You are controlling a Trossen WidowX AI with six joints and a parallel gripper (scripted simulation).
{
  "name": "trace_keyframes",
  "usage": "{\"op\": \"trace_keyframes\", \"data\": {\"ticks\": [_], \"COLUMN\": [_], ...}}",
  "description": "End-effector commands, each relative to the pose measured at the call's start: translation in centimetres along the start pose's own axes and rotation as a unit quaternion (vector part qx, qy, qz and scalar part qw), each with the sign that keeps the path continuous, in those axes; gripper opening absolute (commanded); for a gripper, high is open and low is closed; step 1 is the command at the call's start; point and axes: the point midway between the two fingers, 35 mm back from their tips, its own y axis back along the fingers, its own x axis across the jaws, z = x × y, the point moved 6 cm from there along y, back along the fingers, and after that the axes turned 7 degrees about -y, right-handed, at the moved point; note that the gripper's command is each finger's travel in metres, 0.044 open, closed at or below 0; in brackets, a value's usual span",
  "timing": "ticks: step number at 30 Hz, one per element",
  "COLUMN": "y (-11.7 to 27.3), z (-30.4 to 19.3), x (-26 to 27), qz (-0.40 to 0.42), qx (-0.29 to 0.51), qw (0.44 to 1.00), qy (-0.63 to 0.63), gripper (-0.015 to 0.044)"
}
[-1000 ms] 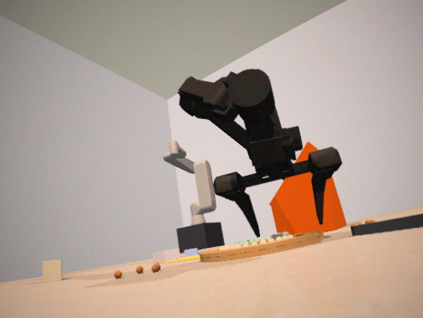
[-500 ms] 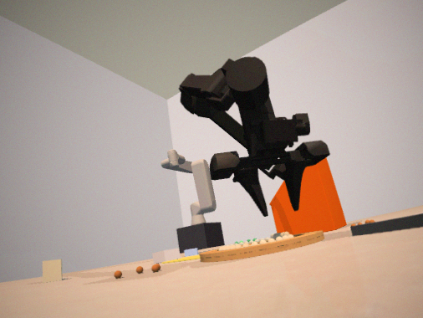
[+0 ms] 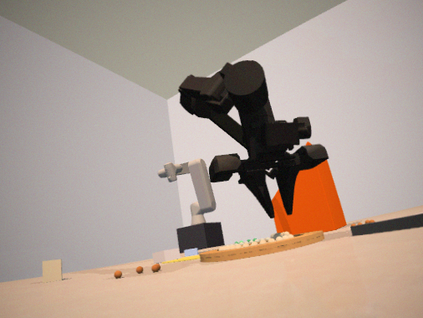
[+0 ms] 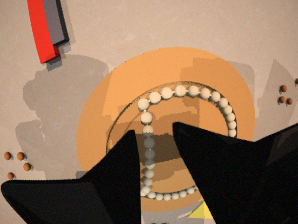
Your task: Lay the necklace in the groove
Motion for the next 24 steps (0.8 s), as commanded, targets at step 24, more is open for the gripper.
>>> {"op": "trace_keyframes", "data": {"ticks": [24], "y": [-3.2], "z": [-0.1], "x": [0.1], "qz": [0.000], "qx": [0.002], "qw": [1.000], "qy": [0.005], "gripper": [0.0120]}}
